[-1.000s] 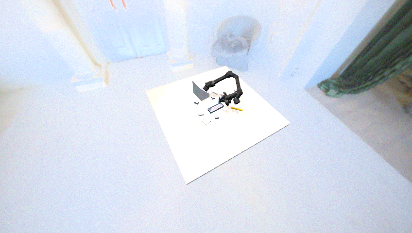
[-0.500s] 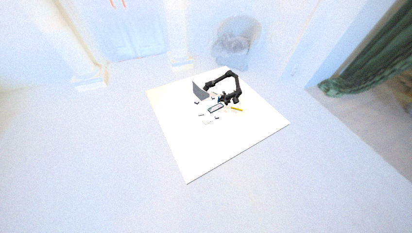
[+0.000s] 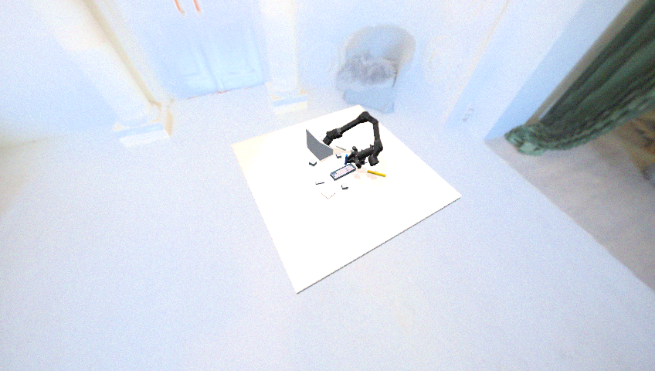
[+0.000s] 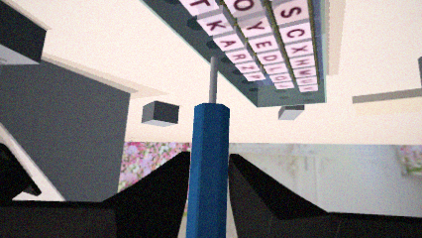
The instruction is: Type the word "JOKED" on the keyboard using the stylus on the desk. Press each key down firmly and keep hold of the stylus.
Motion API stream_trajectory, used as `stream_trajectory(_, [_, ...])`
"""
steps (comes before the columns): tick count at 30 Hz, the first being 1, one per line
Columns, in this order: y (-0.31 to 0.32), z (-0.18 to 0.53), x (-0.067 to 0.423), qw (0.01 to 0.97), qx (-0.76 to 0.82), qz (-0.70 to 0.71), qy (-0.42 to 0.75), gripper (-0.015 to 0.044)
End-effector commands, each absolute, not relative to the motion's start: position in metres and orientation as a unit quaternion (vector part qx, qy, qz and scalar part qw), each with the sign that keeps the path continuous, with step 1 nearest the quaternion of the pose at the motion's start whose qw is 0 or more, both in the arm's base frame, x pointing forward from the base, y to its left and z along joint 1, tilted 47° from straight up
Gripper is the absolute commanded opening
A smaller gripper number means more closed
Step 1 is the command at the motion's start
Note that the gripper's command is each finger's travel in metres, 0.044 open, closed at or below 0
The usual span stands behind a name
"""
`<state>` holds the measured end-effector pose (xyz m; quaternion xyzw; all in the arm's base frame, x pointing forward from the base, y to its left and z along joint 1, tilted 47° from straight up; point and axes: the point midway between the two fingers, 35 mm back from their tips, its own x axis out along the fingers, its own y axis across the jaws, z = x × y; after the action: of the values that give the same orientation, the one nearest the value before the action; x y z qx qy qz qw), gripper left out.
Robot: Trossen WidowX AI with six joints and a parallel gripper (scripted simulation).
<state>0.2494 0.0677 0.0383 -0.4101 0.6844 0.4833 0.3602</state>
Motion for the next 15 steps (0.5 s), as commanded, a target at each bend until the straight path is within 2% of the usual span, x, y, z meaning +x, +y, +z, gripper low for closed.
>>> stream_trajectory(1, [0.0691, 0.0357, 0.2486, 0.36, -0.407, 0.483, 0.686, 0.0081])
stream_trajectory(15, [0.0713, 0.0353, 0.2489, 0.36, -0.407, 0.483, 0.686, 0.0081])
